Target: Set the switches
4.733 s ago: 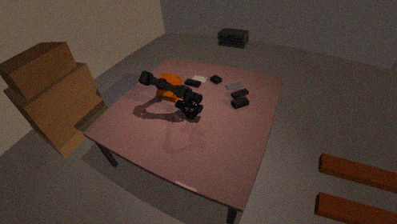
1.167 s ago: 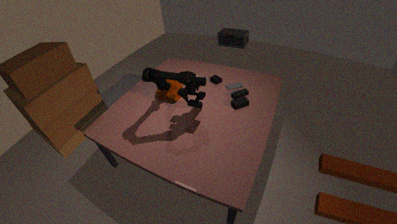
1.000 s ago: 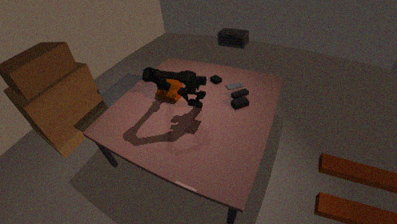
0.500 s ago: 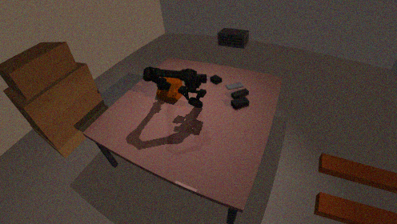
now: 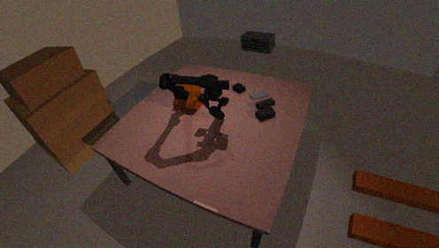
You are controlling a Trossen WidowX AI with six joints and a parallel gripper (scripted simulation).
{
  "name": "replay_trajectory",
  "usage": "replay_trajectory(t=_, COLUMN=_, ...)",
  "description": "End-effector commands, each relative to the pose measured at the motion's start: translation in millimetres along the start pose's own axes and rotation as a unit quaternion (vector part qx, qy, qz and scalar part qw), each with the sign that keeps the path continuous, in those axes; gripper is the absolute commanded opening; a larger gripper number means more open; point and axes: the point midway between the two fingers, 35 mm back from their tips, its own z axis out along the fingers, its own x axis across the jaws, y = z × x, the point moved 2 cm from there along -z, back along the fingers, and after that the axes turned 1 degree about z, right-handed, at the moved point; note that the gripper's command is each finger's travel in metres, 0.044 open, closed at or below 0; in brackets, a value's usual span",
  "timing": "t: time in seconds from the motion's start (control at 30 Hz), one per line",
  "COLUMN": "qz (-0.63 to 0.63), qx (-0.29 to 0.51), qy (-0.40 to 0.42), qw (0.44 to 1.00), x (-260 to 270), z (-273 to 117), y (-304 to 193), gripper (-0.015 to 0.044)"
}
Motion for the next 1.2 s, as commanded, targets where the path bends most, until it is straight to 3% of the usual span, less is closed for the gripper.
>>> replay_trajectory(t=0.0, qz=0.0, qx=-0.007, qy=0.002, qw=1.0, x=0.2, z=-2.0, y=5.8, gripper=0.0338)
replay_trajectory(t=1.17, qz=0.0, qx=-0.007, qy=0.002, qw=1.0, x=0.7, z=-9.7, y=33.4, gripper=0.0338)
